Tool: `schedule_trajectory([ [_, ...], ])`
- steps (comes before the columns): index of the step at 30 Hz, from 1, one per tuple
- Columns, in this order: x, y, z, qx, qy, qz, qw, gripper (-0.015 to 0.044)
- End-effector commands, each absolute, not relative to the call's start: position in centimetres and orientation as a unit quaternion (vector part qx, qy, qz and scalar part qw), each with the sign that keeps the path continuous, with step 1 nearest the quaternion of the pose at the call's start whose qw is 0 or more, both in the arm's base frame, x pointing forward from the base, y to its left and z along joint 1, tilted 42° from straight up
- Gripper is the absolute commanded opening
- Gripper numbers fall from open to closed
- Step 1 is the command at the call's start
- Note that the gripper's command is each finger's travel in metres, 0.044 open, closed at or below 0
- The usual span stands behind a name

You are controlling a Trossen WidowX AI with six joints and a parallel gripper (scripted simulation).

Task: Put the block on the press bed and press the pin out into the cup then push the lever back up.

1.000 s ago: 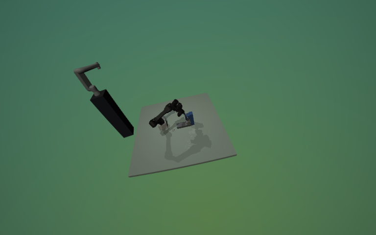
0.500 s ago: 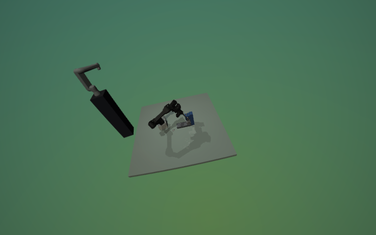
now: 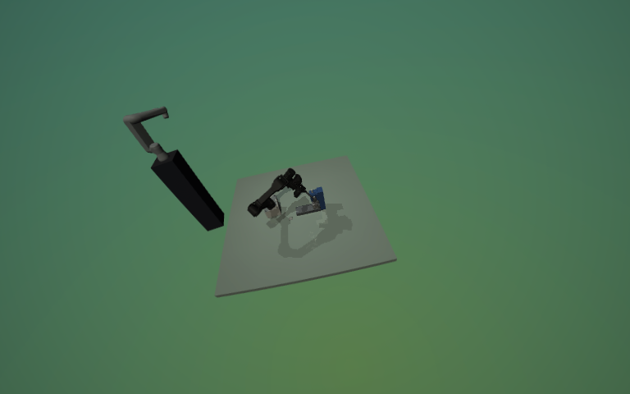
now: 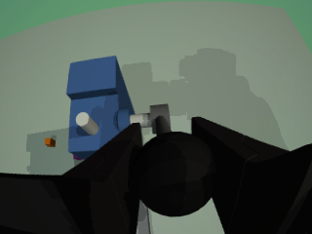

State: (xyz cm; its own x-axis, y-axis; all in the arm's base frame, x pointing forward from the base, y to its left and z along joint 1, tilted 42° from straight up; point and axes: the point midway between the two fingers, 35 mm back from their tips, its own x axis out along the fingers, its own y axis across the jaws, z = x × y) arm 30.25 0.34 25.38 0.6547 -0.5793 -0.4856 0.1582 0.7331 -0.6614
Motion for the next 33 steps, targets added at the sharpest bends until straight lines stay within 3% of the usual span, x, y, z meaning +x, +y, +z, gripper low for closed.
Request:
schedule_trajectory([
  [1,29.8,0.2,25.2,-0.298,0.358,-0.215,0.858,0.0000],
  [33,28.4,-0.2,24.4,-0.298,0.359,-0.215,0.858,0.0000],
])
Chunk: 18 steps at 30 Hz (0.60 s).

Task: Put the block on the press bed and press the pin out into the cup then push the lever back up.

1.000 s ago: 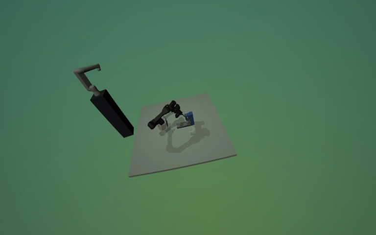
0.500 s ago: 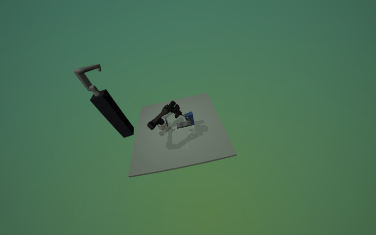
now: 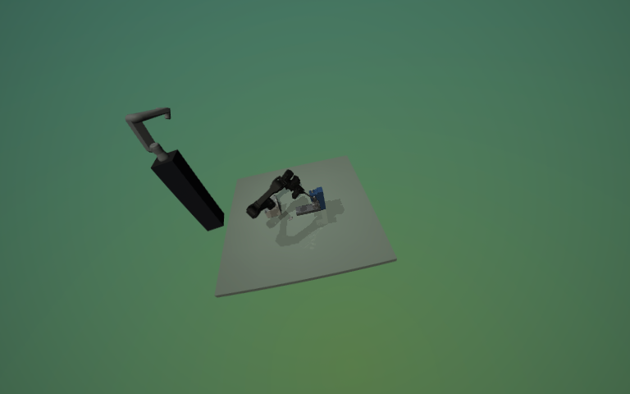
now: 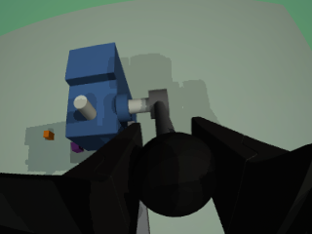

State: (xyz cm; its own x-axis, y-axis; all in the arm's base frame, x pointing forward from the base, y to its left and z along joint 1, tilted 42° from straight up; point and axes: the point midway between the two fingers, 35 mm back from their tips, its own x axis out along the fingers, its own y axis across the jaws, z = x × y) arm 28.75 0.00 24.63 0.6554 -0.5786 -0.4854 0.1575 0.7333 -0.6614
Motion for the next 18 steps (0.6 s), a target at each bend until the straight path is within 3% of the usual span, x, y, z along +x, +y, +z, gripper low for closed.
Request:
schedule_trajectory([
  [1,28.32,-0.17,24.38,-0.298,0.359,-0.215,0.858,0.0000],
  [18,27.61,-0.41,23.95,-0.298,0.359,-0.215,0.858,0.0000],
])
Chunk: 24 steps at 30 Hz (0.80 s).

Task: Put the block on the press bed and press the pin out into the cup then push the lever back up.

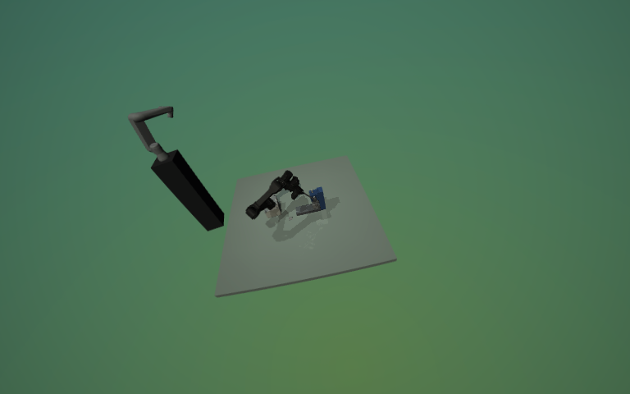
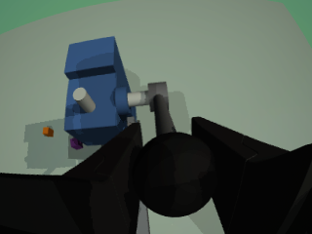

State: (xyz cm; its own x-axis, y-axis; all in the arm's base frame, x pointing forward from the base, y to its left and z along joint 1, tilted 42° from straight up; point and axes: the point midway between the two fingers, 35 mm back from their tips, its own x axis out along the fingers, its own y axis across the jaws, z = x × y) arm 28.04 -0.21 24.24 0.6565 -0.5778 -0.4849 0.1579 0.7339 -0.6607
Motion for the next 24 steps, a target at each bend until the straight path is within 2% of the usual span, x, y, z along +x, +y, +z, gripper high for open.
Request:
schedule_trajectory([
  [1,27.57,-0.42,23.92,-0.298,0.359,-0.215,0.858,0.0000],
  [24,26.66,-0.79,23.31,-0.298,0.359,-0.215,0.858,0.0000],
])
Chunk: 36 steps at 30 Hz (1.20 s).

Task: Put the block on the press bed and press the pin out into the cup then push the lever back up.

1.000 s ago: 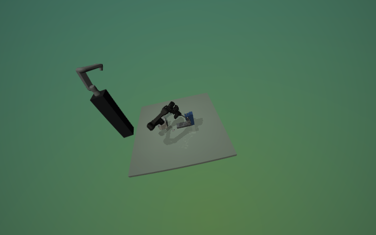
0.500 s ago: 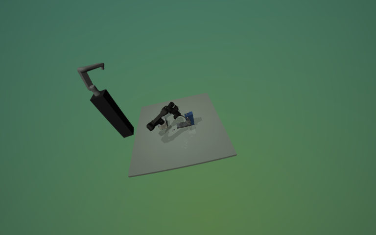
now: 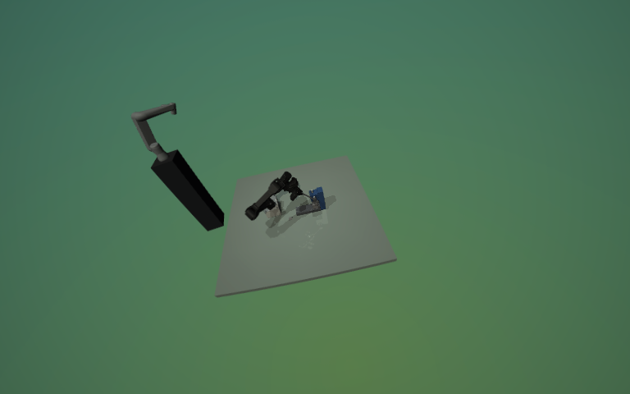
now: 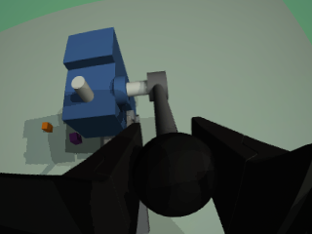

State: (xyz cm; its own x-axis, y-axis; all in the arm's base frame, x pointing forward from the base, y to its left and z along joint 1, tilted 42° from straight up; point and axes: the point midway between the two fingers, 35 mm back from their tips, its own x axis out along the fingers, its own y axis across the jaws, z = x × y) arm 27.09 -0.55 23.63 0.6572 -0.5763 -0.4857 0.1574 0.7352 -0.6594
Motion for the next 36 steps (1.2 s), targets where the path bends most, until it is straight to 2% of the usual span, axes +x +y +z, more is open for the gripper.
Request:
schedule_trajectory([
  [1,26.6,-0.8,23.3,-0.298,0.359,-0.215,0.858,0.0000],
  [36,25.4,-1.4,22.3,-0.298,0.359,-0.215,0.858,0.0000],
])
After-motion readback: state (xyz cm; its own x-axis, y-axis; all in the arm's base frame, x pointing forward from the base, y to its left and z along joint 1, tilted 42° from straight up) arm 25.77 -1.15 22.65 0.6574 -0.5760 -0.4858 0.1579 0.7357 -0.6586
